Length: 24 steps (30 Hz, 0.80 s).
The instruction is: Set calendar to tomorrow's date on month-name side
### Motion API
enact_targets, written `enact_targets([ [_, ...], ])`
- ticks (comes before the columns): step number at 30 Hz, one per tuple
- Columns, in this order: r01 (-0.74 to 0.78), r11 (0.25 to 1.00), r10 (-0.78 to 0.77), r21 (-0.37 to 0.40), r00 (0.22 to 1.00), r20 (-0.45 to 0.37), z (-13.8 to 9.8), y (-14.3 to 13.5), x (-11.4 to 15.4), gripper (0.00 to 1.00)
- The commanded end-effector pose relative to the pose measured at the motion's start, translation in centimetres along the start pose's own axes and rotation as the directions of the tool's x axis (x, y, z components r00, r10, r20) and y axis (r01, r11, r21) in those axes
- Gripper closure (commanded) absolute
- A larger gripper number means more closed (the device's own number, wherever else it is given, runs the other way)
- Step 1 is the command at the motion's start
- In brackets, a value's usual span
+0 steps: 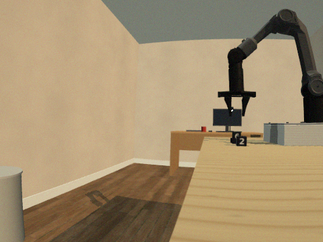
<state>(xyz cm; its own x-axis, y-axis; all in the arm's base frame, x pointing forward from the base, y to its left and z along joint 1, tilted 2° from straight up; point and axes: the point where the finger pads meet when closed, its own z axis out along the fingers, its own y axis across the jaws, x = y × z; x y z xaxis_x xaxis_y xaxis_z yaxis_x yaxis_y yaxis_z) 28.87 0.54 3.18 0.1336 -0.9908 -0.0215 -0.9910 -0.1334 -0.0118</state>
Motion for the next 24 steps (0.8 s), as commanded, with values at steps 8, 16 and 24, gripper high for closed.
enact_targets([
  [8, -0.002, 1.000, 0.002, 0.005, 1.000, 0.000, -0.1, 0.0, 0.0, 0.41],
  [16, -0.001, 1.000, 0.001, 0.000, 1.000, 0.001, 0.3, 0.0, 0.0, 0.41],
  [24, -0.001, 1.000, 0.001, -0.001, 1.000, 0.002, 0.9, 0.1, 0.0, 0.41],
])
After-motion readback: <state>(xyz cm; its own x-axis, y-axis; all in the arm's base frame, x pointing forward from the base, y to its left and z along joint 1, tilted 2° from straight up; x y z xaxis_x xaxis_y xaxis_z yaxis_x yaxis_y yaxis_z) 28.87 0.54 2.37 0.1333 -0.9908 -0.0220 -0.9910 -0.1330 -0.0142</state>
